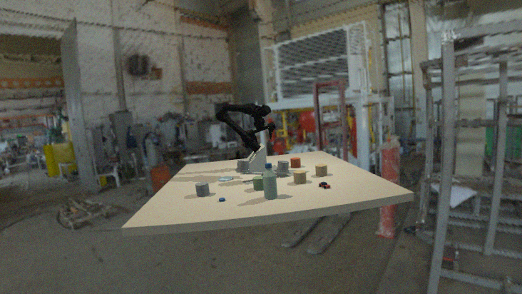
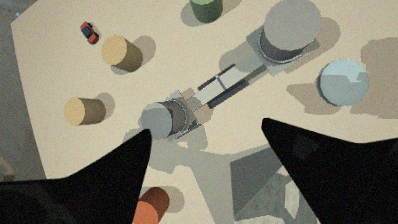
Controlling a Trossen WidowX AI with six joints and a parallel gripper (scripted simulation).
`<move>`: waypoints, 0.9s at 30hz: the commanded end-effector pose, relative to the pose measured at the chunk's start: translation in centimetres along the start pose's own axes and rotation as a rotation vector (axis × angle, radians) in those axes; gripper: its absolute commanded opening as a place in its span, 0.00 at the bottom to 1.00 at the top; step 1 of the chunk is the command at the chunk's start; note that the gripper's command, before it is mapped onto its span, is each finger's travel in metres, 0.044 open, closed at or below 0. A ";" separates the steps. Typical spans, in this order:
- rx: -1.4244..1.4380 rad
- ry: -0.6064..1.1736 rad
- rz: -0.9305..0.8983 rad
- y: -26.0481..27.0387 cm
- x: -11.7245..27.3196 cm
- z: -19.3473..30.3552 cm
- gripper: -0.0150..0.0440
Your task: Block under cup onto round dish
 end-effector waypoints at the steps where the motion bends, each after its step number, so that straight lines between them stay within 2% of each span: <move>1: -0.081 0.037 0.023 1.2 -0.7 0.0 1.00; 27: -0.837 0.156 0.377 8.1 -9.7 2.2 1.00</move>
Point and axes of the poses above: the point midway between the two fingers, 35 mm back from their tips, its own x axis back along the fingers, its own y axis across the jaws, z = x × y, the point moved 4 cm from there along x, back along the fingers, and after that the axes turned 12 degrees about -x, right-handed, at the moved point
